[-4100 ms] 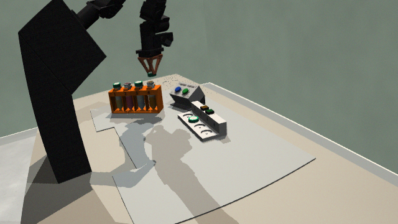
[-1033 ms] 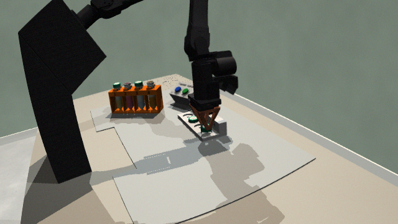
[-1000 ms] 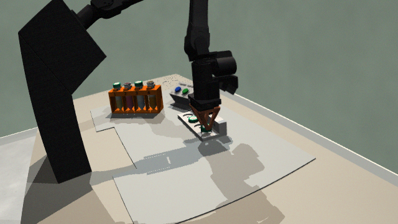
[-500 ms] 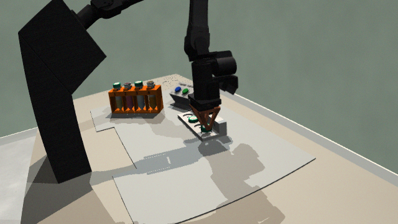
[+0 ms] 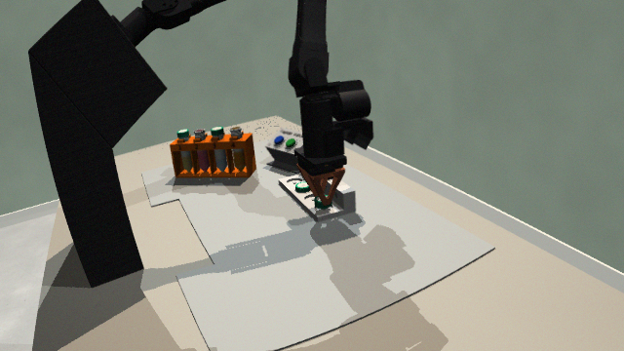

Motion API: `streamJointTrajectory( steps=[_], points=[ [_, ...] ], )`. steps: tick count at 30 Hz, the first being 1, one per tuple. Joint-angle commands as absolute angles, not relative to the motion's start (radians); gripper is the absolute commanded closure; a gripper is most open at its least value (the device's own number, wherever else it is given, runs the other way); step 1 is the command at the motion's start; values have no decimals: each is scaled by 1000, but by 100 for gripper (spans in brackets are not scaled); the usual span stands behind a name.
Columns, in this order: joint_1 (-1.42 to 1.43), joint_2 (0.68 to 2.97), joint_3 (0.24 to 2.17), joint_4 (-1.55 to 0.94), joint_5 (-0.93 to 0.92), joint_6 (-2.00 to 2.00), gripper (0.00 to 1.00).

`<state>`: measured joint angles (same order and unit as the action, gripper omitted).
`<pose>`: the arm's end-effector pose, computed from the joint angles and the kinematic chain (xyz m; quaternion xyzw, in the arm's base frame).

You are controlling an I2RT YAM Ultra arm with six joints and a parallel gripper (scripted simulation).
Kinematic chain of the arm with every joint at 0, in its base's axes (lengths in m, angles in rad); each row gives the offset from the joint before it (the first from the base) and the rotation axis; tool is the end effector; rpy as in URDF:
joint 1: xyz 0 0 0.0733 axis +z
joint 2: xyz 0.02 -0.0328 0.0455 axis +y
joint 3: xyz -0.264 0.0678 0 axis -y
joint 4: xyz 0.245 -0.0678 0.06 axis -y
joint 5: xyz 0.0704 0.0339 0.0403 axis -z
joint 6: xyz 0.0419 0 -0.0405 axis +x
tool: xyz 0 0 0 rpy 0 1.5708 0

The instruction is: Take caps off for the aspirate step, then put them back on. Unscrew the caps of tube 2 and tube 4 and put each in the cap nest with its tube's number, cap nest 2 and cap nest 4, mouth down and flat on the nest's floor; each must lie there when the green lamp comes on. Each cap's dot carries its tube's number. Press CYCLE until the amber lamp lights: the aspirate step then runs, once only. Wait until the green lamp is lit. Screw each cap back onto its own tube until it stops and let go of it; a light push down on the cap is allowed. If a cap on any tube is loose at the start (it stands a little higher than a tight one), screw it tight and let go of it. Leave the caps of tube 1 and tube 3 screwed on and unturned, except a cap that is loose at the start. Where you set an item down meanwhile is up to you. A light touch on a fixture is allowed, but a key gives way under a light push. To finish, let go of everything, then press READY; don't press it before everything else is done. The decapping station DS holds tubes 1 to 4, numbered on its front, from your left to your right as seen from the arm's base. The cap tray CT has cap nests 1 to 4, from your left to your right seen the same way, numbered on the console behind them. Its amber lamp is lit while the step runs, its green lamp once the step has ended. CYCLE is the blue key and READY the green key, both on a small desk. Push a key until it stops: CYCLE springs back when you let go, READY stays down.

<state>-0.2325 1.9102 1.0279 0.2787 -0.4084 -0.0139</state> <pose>0.3927 -0.0748 0.1547 0.0008 0.8720 0.1222 0.4739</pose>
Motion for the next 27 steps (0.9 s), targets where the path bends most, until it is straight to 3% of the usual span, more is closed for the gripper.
streamJointTrajectory(
  steps=[1, 24, 25, 27],
  points=[
    [-237, 1904, 1029, 281, -407, -13, 100],
    [-226, 1934, 1052, 290, -397, -6, 100],
    [-226, 1934, 1052, 290, -397, -6, 53],
    [-226, 1934, 1052, 290, -397, -6, 53]
  ],
)
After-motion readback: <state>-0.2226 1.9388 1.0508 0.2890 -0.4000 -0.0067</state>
